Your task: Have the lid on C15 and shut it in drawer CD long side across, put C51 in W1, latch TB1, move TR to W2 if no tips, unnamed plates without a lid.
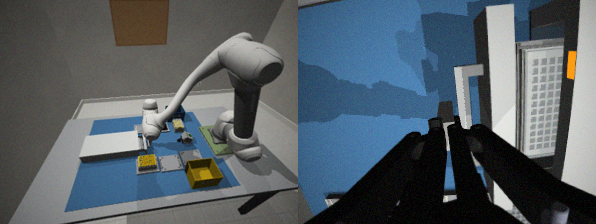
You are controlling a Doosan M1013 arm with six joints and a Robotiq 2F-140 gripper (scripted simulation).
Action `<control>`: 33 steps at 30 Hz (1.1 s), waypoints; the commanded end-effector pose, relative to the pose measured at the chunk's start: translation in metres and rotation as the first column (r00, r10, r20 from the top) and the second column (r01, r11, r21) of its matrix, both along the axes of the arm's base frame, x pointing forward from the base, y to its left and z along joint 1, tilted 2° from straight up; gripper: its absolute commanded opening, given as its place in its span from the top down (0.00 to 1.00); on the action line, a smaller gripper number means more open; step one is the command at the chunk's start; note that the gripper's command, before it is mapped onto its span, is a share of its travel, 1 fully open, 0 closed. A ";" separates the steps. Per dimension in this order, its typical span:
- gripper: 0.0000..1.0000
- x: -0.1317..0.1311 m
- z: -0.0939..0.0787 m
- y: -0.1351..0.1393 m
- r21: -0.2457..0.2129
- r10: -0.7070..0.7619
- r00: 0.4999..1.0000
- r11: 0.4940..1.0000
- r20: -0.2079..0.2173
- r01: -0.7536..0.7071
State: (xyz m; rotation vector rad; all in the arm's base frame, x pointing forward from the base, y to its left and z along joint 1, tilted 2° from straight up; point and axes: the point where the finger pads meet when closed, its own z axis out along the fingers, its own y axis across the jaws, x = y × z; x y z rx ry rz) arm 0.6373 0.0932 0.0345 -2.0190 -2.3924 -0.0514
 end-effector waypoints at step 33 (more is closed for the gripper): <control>1.00 0.041 0.001 0.007 0.000 0.000 1.000 1.000 0.000 0.000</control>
